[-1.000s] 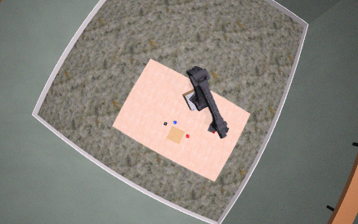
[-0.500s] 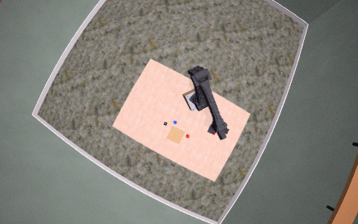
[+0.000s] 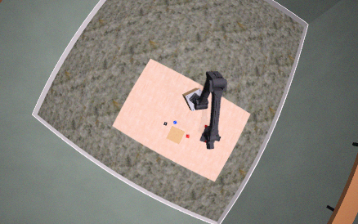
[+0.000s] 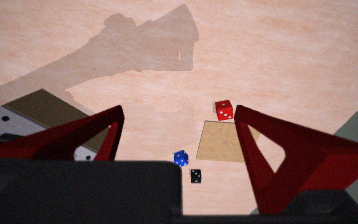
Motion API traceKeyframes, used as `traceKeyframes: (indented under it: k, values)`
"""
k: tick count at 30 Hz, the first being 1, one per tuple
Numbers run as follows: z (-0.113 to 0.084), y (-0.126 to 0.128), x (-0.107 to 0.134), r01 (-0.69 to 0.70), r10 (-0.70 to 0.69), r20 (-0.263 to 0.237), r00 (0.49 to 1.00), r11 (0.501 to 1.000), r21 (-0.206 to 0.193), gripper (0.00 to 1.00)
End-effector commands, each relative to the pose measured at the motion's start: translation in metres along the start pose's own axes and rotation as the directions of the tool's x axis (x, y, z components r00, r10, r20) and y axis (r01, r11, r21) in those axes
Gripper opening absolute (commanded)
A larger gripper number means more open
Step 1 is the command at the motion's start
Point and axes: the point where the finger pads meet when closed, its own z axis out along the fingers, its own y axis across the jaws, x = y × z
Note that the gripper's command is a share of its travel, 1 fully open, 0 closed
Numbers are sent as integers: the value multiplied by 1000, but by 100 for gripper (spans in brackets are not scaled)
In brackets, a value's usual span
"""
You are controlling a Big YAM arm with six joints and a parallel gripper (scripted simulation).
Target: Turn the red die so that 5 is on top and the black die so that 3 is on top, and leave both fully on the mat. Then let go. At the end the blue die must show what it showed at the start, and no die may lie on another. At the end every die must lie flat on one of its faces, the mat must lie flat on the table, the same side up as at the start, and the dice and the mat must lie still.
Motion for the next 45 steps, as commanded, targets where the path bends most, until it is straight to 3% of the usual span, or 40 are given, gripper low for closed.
traceKeyframes:
  k: [1,7,12,14,19,21,23,26,30,45]
  values:
    - [-11,-44,4,108,-110,28,994,993,53,100]
    - [-2,-80,44,170,-171,11,985,983,64,100]
    - [0,-89,58,188,-189,6,982,980,67,100]
    - [4,-103,82,217,-217,-2,976,973,74,100]
    - [7,-116,109,247,-247,-10,969,966,81,100]
    - [9,-115,112,249,-249,-10,968,965,78,100]
    - [21,-100,106,263,-263,4,965,964,41,100]
    - [12,-100,104,269,-270,-1,963,961,63,100]
    - [19,-99,108,257,-257,2,966,966,40,100]
    - [26,-95,108,199,-199,7,980,979,32,100]
